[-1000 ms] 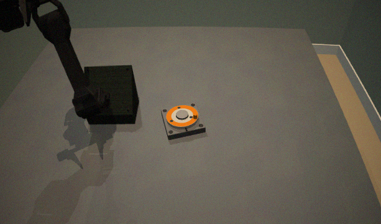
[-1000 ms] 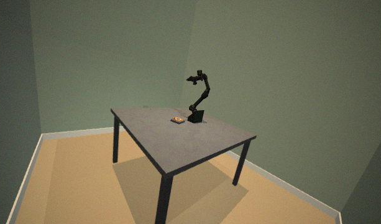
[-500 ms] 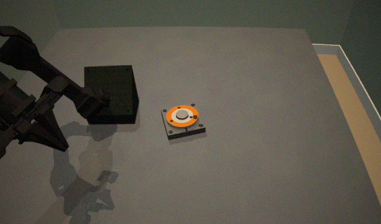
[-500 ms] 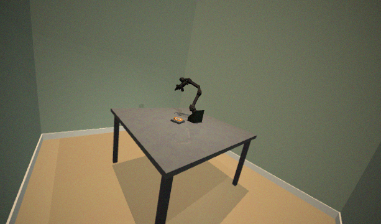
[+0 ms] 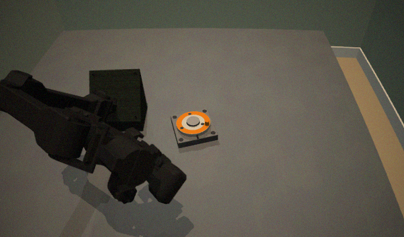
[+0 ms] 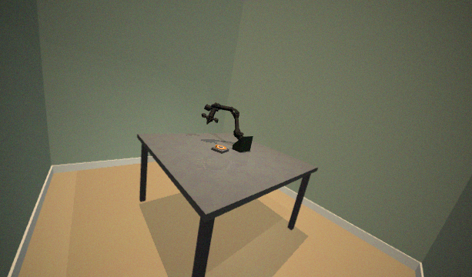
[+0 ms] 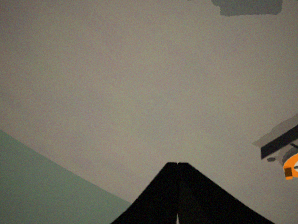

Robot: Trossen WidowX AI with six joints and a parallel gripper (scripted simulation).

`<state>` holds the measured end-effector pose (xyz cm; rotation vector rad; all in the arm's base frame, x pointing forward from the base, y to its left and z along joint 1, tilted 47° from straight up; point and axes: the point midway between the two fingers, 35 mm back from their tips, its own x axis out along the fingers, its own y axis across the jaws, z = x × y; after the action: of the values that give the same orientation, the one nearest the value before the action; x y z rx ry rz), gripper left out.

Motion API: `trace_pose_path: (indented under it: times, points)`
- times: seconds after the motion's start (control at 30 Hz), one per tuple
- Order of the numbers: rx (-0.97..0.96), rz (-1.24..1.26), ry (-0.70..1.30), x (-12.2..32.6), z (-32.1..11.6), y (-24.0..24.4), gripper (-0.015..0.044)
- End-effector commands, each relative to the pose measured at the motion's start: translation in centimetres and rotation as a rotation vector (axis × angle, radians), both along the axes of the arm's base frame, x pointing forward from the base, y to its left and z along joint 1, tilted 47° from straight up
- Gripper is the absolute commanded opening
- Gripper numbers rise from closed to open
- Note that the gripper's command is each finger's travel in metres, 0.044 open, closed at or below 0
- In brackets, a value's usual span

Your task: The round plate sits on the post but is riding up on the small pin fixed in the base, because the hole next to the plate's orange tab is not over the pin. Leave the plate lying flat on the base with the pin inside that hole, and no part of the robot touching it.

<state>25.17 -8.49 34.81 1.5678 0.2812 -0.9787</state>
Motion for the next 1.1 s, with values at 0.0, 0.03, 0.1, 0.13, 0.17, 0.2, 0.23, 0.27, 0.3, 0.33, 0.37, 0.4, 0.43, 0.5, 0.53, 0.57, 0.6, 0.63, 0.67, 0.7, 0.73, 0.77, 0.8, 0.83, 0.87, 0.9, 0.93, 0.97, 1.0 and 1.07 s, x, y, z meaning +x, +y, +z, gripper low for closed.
trace_pose_path:
  times: [0.0, 0.03, 0.1, 0.13, 0.17, 0.2, 0.23, 0.27, 0.3, 0.33, 0.37, 0.4, 0.43, 0.5, 0.53, 0.57, 0.6, 0.63, 0.67, 0.7, 0.73, 0.77, 0.8, 0.83, 0.87, 0.9, 0.93, 0.97, 1.0, 1.07]
  points:
    - [-0.151, 0.253, 0.258, 3.8, -5.1, 2.3, 0.0]
    - [-0.191, 0.324, 0.326, 4.5, -6.5, 3.1, 0.0]
    - [-0.268, 0.453, 0.447, 5.7, -9.1, 4.6, 0.0]
    - [-0.277, 0.465, 0.46, 5.8, -9.4, 4.7, 0.0]
    - [-0.305, 0.504, 0.5, 6.2, -10.2, 5.1, 0.0]
    - [-0.351, 0.569, 0.565, 6.7, -11.5, 5.8, 0.0]
    - [-0.409, 0.649, 0.643, 7.3, -13.2, 6.7, 0.0]
    - [-0.468, 0.731, 0.722, 7.7, -14.8, 7.6, 0.0]
    - [-0.526, 0.811, 0.796, 8.0, -16.3, 8.5, 0.0]
    - [-0.574, 0.876, 0.856, 8.2, -17.5, 9.2, 0.0]
    - [-0.626, 0.947, 0.921, 8.3, -18.8, 10.0, 0.0]
    - [-0.634, 0.959, 0.931, 8.4, -19.1, 10.2, 0.0]
    - [-0.658, 0.996, 0.964, 8.4, -19.8, 10.6, 0.0]
    - [-0.755, 1.137, 1.09, 8.2, -22.3, 12.1, 0.0]
    - [-0.811, 1.219, 1.162, 8.0, -23.8, 13.0, 0.0]
    - [-0.868, 1.3, 1.234, 7.7, -25.2, 13.8, 0.0]
    - [-0.932, 1.375, 1.303, 7.5, -26.4, 14.5, 0.0]
    - [-0.999, 1.446, 1.369, 7.3, -27.5, 15.3, 0.0]
    - [-1.01, 1.458, 1.381, 7.3, -27.7, 15.4, 0.0]
    - [-1.045, 1.495, 1.416, 7.2, -28.3, 15.8, 0.0]
    - [-1.081, 1.531, 1.451, 7.0, -28.9, 16.2, 0.0]
    - [-1.093, 1.543, 1.463, 7.0, -29.0, 16.3, 0.0]
    - [-1.093, 1.543, 1.463, 7.0, -29.0, 16.3, 0.0]
    - [-1.093, 1.543, 1.463, 7.0, -29.0, 16.3, 0.0]
    - [-1.093, 1.543, 1.463, 7.0, -29.0, 16.3, 0.0]
    - [-1.093, 1.543, 1.463, 7.0, -29.0, 16.3, 0.0]
    - [-1.093, 1.543, 1.463, 7.0, -29.2, 16.4, 0.0]
    - [-1.093, 1.543, 1.463, 7.0, -29.2, 16.4, 0.0]
    - [-1.093, 1.543, 1.463, 7.0, -29.2, 16.4, 0.0]
    - [-1.093, 1.543, 1.462, 7.0, -29.2, 16.4, 0.0]
